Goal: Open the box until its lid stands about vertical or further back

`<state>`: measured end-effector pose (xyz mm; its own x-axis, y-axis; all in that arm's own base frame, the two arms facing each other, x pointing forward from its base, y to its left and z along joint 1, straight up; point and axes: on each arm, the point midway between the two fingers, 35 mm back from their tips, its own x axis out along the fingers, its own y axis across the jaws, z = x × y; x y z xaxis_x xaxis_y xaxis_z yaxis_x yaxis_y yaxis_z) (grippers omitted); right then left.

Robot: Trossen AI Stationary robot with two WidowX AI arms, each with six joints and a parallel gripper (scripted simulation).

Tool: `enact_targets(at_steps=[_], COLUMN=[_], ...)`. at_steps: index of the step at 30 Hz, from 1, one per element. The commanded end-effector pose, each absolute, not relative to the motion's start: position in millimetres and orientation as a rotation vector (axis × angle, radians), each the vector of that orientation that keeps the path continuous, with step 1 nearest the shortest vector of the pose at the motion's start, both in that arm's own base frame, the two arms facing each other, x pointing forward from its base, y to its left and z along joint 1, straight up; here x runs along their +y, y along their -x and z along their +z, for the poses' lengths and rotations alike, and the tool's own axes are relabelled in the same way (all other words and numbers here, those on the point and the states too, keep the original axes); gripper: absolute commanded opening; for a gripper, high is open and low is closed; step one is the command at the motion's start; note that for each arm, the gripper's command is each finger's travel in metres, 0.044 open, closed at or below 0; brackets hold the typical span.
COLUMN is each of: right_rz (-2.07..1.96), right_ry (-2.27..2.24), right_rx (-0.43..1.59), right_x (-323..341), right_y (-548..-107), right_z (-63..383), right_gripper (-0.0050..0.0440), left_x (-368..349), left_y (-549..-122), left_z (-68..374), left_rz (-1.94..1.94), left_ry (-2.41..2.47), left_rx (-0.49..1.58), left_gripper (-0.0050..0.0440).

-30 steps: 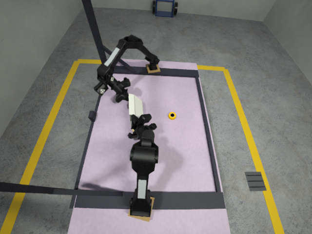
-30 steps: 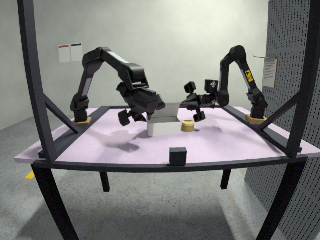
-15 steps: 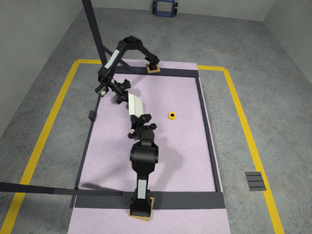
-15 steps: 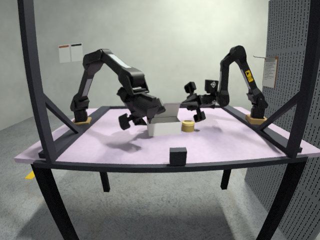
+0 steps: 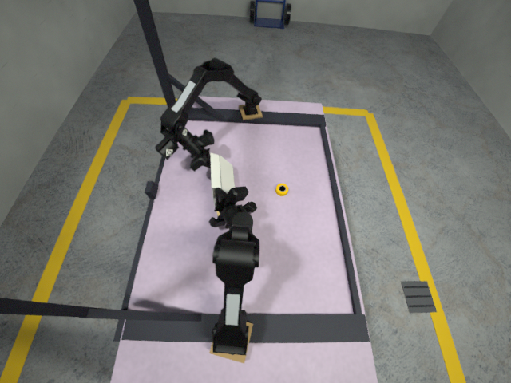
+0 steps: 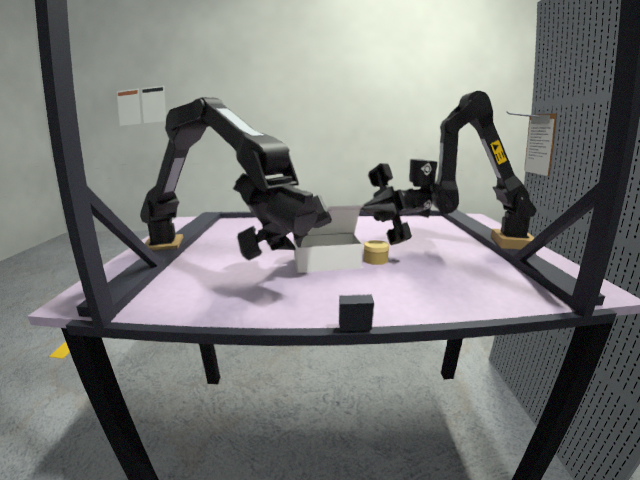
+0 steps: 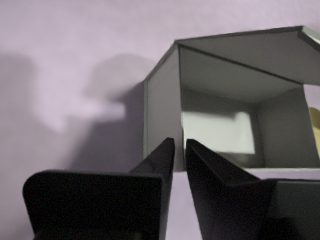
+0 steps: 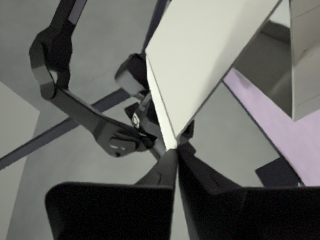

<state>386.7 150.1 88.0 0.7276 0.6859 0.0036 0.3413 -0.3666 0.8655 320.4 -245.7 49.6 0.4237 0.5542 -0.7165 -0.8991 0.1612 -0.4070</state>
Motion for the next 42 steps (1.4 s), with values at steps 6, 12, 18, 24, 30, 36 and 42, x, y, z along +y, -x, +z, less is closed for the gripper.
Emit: enact_targets(at_steps=[6, 12, 18, 24, 30, 36, 42], right_rz=[0.461, 0.477, 0.473, 0.472, 0.466, 0.470, 0.477], right_ry=[-1.981, -1.987, -1.990, -1.989, -1.991, -1.990, -1.991], right_rx=[0.776, 0.768, 0.765, 0.765, 0.763, 0.766, 0.764], right_x=[149.0, 146.4, 144.1, 143.9, 143.4, 143.0, 141.2], right_y=[-387.5, -391.8, -391.5, -391.4, -392.1, -392.6, -394.1], right_z=[90.7, 96.1, 96.2, 95.9, 94.2, 94.5, 96.4], right_gripper=[0.0003, 0.0003, 0.0003, 0.0003, 0.0003, 0.0003, 0.0003], left_x=[-248.7, -248.7, -248.7, -248.7, -248.7, -248.7, -248.7], left_y=[-321.4, -321.4, -321.4, -321.4, -321.4, -321.4, -321.4], left_z=[56.9, 56.9, 56.9, 56.9, 56.9, 56.9, 56.9], left_rz=[1.081, 1.081, 1.081, 1.081, 1.081, 1.081, 1.081], left_ry=[0.944, 0.944, 0.944, 0.944, 0.944, 0.944, 0.944], left_rx=[0.460, 0.460, 0.460, 0.460, 0.460, 0.460, 0.460], left_gripper=[0.0000, 0.0009, 0.0011, 0.0014, 0.0015, 0.0015, 0.0016])
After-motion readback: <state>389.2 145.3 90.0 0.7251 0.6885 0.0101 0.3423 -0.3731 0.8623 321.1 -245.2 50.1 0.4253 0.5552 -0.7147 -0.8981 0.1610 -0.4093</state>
